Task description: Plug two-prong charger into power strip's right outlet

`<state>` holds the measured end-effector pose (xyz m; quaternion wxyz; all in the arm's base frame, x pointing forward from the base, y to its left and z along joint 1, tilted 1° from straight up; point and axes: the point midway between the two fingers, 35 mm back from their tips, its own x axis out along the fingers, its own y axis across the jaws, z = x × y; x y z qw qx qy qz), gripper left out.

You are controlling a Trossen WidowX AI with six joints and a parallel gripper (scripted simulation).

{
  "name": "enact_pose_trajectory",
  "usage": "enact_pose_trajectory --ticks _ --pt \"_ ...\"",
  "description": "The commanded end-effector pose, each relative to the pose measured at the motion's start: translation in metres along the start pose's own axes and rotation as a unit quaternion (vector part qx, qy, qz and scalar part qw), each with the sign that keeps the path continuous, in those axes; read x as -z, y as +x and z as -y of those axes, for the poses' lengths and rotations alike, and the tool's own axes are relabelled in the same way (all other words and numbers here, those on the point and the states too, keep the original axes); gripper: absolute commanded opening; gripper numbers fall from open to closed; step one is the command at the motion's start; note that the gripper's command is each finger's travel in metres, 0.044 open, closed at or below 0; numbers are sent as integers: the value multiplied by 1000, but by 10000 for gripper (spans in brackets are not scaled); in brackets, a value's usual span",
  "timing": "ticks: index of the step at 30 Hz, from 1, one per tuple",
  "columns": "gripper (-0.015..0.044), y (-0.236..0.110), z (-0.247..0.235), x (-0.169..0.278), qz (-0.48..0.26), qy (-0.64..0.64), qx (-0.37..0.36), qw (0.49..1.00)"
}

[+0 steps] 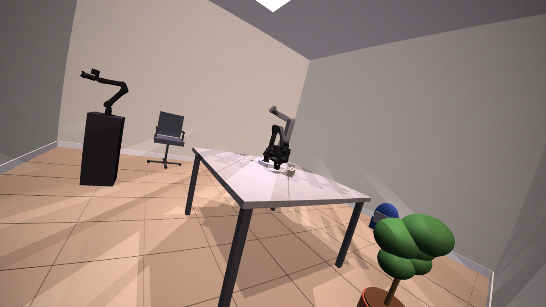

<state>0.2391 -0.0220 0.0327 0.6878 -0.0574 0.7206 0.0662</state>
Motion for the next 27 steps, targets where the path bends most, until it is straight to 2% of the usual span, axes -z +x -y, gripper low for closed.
enact_pose_trajectory --ticks 1,19,27 --pt "0 2 -8 1 2 -52 6 999" --pt "0 14 -38 7 0 -239 16 971" --pt "0 13 -43 0 0 -243 16 970"
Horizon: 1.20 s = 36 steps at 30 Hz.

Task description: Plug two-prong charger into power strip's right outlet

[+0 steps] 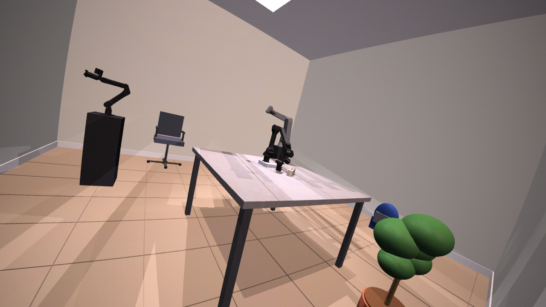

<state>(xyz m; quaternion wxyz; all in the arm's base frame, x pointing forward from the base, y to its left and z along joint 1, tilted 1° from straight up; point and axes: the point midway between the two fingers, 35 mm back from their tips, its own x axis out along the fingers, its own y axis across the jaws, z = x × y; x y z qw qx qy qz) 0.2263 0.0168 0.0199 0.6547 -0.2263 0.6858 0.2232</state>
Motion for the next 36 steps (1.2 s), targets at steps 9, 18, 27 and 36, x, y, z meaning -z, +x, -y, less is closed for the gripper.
enact_pose_trajectory --ticks 9,18,27,36 --pt "0 -2 -2 -20 2 -17 4 1000" --pt "0 -3 -4 -34 2 -24 4 1000" --pt "0 -3 -6 -47 3 -30 4 1000" --pt "0 -3 -6 -49 3 -31 4 999"
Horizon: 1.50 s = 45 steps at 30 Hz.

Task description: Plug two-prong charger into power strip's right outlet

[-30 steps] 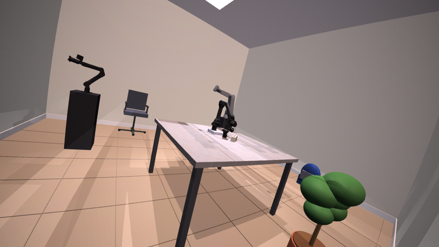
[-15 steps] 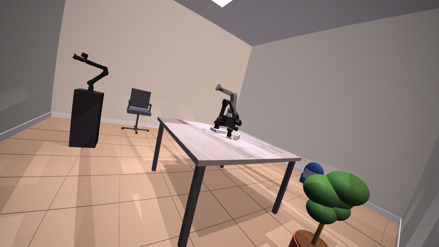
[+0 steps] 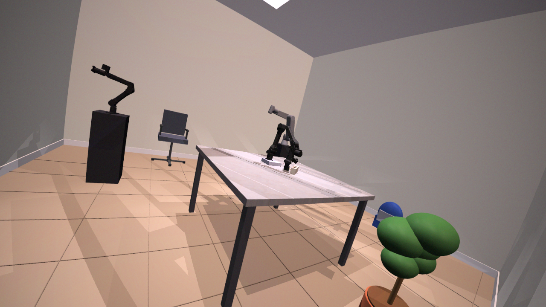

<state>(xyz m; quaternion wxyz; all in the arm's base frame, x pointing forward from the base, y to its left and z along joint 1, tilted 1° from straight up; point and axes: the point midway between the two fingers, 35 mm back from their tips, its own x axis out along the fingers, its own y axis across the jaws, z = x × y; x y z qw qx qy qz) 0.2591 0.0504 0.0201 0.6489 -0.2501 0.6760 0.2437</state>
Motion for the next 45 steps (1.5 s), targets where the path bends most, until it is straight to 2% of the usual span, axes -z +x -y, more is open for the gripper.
enact_pose_trajectory --ticks 1,45 --pt "0 -1 1 -2 1 2 1 1000" --pt "0 -2 1 -8 1 2 1 1000"
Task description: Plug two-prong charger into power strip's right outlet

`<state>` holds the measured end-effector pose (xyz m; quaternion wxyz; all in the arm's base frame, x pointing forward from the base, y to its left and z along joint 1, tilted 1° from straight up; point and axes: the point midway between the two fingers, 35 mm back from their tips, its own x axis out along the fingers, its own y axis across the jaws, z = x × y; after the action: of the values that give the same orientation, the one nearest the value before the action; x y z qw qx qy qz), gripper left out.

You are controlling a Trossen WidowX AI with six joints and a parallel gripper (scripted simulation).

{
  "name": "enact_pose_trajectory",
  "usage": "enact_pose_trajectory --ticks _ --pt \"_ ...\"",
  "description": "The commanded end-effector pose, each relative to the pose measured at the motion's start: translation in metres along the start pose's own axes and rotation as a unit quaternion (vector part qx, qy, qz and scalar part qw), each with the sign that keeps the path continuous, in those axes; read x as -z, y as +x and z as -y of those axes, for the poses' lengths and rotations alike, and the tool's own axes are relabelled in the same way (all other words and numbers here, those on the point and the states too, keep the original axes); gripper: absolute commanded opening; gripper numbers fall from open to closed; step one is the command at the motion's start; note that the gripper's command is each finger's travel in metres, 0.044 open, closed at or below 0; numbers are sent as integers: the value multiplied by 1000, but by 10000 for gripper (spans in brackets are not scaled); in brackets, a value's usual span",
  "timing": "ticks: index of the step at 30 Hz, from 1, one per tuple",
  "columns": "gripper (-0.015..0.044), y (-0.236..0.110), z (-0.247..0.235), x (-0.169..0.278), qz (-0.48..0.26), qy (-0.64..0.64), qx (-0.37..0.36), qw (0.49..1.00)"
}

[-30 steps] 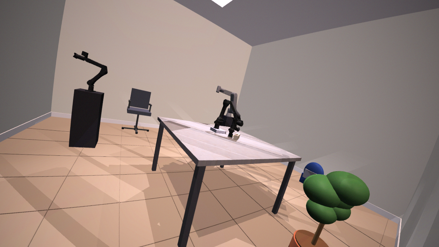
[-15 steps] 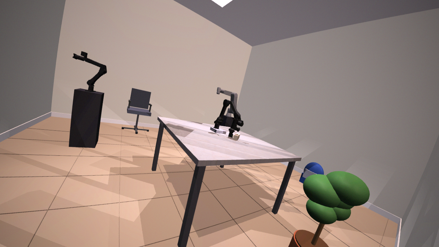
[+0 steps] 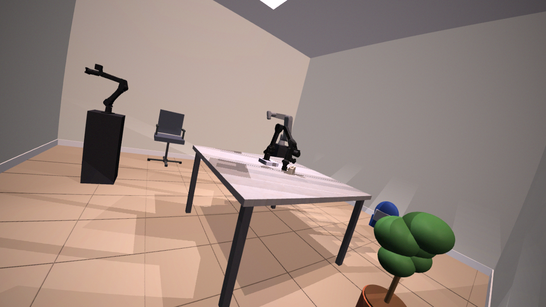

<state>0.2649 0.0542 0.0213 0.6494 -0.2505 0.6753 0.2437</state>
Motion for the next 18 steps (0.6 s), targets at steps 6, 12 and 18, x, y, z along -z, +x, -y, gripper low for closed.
enact_pose_trajectory --ticks 6,12,18 --pt "0 -1 0 -3 1 2 0 1000" --pt "0 -1 0 -4 1 2 0 1000" --pt "0 -1 0 -4 1 2 0 1000"
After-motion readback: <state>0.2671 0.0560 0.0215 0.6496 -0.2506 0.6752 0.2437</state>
